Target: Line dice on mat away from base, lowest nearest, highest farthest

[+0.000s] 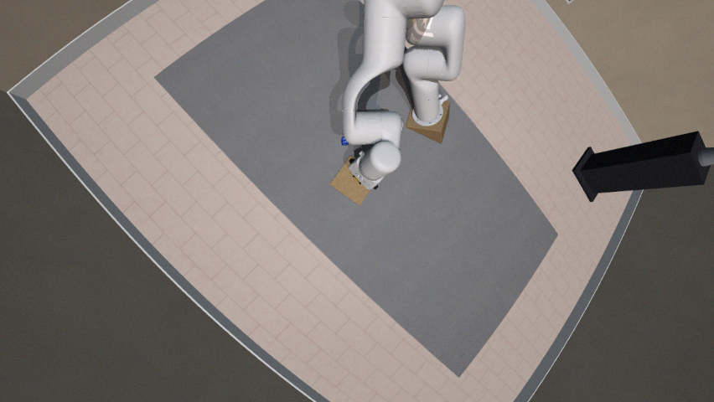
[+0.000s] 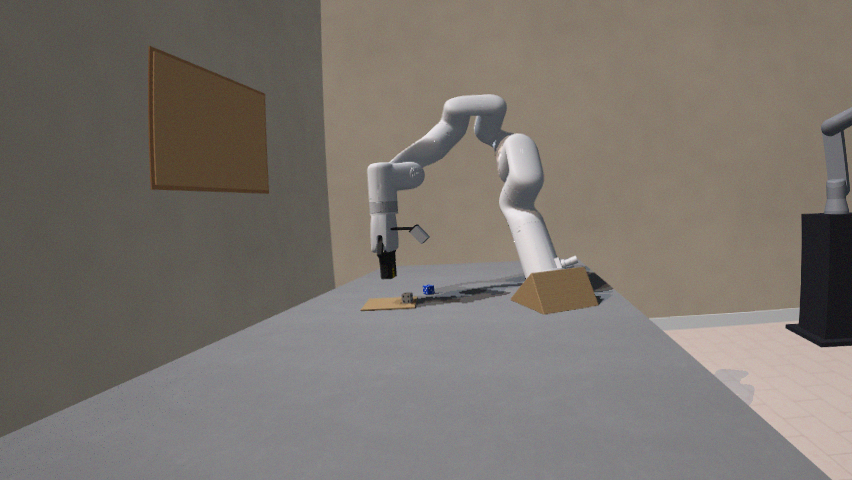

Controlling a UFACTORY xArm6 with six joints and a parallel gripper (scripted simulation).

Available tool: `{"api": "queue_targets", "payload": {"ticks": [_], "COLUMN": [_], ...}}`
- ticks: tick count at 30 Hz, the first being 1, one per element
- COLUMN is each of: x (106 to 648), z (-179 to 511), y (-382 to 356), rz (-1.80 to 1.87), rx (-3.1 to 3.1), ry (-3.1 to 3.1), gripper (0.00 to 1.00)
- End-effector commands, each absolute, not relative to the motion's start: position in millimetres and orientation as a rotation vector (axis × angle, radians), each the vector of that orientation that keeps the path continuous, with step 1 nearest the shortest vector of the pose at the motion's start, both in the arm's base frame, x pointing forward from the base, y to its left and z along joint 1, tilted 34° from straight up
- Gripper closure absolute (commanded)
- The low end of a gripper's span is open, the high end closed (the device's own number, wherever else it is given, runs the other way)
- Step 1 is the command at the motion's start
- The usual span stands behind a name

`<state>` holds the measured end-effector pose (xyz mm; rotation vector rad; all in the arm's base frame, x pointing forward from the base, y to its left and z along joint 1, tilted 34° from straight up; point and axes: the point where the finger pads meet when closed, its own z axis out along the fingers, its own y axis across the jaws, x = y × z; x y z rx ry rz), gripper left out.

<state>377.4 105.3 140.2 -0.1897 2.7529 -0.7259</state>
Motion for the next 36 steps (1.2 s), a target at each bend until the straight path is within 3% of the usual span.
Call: {"api": "queue_targets", "payload": {"ticks": [1,36], "x": [384.8,398.7], "z": [125.6,89.0], "y": [97.5,76.9], "rz": [-0.723,-0.723], "rx": [-0.189,-0.189], "ry": [2.750,2.750], "gripper": [0.79,0.79]}}
